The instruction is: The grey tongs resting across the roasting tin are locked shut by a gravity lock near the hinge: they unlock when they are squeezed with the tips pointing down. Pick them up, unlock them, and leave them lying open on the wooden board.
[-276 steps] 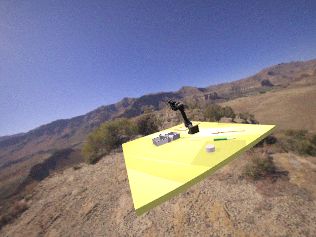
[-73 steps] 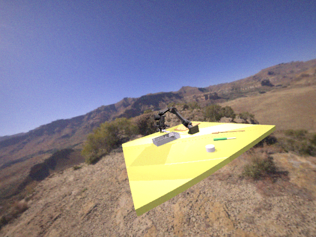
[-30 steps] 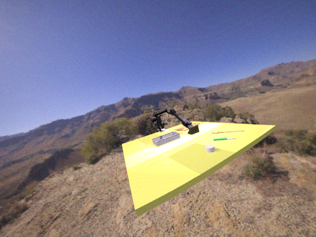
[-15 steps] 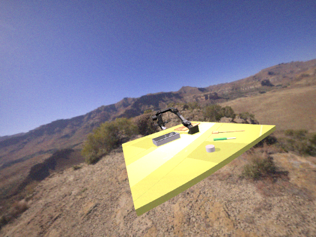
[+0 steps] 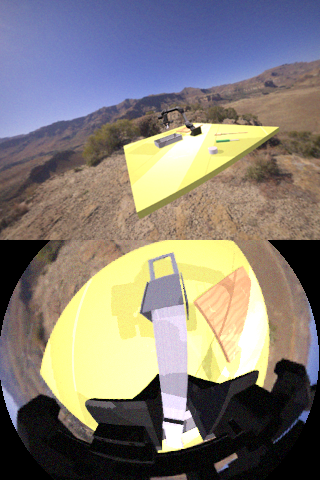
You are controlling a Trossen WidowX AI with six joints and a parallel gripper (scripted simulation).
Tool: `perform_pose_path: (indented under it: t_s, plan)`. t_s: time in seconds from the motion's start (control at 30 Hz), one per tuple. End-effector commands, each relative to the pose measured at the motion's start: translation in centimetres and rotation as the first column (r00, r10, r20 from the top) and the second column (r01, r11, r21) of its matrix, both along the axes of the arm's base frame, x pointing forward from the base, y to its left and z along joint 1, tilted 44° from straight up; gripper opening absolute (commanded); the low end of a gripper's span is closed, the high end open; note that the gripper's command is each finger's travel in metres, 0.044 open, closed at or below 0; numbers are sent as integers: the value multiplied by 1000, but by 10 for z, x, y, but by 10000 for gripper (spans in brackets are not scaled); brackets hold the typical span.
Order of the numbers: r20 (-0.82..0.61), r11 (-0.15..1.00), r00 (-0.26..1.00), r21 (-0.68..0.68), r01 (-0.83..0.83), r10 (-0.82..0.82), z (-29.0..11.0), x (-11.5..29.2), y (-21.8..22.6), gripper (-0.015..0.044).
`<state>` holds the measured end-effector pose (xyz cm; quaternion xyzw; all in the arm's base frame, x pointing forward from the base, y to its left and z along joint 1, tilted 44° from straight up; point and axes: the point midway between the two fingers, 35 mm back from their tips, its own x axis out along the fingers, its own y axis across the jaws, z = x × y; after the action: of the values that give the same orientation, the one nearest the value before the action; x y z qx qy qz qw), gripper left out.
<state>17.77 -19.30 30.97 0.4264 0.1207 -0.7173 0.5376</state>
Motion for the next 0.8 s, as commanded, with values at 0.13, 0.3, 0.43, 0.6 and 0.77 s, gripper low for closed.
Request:
perform_pose_path:
  t_s: [0.13, 0.3, 0.43, 0.6, 0.77]
  plan:
    - [90, 994, 991, -41, 102, -98, 28, -56, 0, -150]
    - [91, 994, 991, -40, 105, -101, 28, -57, -1, -150]
    - [87, 993, 989, -22, 119, -117, 27, -62, -4, -150]
    - [81, 988, 985, 18, 151, -152, 23, -73, -10, -150]
    - [79, 982, 979, 56, 182, -186, 19, -85, -16, -150]
